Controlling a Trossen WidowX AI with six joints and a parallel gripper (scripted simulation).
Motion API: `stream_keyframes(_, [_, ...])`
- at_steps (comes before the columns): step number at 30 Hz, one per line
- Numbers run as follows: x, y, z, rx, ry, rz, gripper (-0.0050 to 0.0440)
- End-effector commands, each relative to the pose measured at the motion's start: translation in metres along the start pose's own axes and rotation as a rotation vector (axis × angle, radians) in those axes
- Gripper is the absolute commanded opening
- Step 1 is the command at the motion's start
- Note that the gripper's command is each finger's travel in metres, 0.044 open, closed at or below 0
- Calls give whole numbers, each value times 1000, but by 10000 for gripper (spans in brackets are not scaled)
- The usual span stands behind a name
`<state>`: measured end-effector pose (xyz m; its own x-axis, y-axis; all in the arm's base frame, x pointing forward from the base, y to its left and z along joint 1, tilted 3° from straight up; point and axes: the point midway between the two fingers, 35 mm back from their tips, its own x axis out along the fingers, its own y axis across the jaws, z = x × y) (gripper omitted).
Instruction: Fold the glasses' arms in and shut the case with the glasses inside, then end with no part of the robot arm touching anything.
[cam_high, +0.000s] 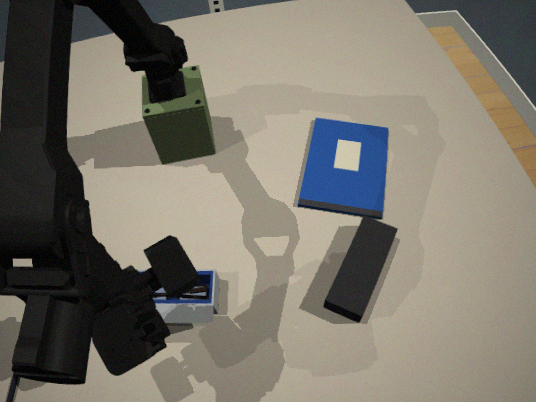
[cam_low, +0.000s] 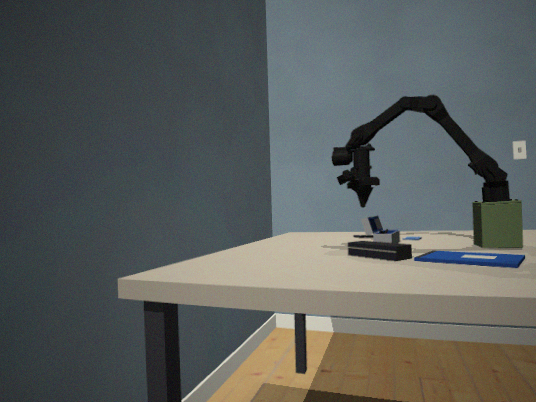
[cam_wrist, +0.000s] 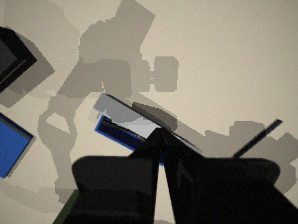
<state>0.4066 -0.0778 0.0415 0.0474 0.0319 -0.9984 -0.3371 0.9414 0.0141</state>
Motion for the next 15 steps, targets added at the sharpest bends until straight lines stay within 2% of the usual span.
stream_keyframes(1, [5, -4, 4, 134, 4, 2, 0])
stream_keyframes(15, [14, -15, 14, 560, 5, 1, 0])
